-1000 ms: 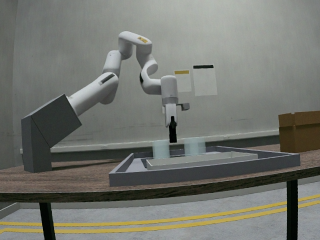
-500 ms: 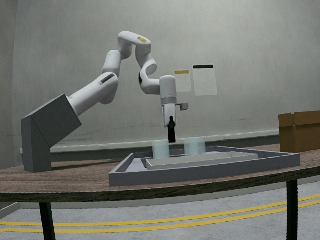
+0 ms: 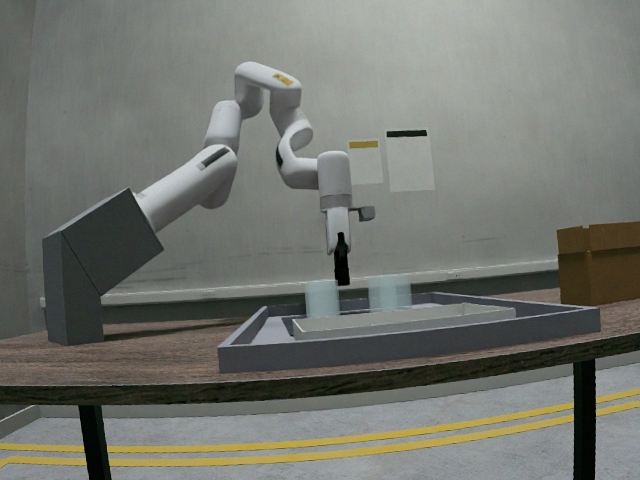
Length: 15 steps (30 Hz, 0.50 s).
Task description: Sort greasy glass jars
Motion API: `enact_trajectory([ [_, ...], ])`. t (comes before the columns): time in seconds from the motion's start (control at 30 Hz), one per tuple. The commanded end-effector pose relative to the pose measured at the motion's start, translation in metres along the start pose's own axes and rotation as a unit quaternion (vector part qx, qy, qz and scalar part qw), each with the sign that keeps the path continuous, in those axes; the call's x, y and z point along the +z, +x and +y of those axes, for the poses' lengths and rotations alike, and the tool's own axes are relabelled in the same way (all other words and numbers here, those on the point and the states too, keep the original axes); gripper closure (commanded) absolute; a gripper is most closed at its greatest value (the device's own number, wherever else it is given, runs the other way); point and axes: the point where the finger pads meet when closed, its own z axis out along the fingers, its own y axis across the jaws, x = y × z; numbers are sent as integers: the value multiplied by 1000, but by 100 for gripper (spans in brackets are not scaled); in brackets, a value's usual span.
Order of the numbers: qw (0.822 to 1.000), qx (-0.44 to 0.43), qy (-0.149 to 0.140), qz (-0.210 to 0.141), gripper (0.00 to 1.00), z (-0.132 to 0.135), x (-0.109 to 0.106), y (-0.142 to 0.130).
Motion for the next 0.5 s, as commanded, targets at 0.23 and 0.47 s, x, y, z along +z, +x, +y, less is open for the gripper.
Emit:
enact_trajectory([
  [0.23,1000,0,0,1,100,0,-2,-1],
  [0.47,1000,0,0,1,100,0,-2,-1],
])
